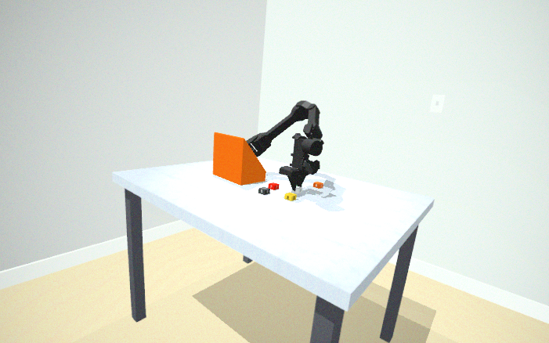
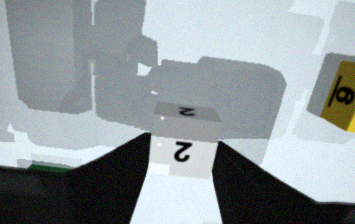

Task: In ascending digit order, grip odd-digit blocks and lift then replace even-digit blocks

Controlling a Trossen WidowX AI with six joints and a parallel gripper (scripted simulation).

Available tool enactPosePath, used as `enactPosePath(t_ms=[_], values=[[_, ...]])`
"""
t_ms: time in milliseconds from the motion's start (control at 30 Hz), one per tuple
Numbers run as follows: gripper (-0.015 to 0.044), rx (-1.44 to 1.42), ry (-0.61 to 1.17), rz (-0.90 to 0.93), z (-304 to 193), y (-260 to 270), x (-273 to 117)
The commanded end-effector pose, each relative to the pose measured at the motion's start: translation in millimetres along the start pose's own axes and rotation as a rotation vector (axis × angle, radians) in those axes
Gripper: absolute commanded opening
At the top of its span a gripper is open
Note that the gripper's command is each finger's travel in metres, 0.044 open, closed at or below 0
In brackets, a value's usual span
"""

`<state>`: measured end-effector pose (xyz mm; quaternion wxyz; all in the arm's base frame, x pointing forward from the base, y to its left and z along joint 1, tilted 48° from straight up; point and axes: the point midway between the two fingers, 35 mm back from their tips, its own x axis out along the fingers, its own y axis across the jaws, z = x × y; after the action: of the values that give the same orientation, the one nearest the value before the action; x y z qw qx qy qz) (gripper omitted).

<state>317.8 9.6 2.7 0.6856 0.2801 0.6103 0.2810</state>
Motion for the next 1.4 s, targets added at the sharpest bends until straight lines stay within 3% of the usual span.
enactPosePath(t_ms=[0, 167, 533, 867, 933, 1100, 1200, 1367], values=[[0.0120, 0.006, 0.002, 0.005, -1, 0, 3], [0.0120, 0.006, 0.002, 0.005, -1, 0, 3], [0.0400, 0.006, 0.002, 0.005, -1, 0, 3], [0.0400, 0.006, 0.003, 0.003, -1, -1, -34], [0.0348, 0.007, 0.003, 0.001, 1, -1, -44], [0.0216, 0.008, 0.004, -0.001, 0, -2, -112], [0.0138, 0.008, 0.004, -0.001, 0, -1, -115], [0.0120, 0.008, 0.004, -0.001, 0, -1, -115]])
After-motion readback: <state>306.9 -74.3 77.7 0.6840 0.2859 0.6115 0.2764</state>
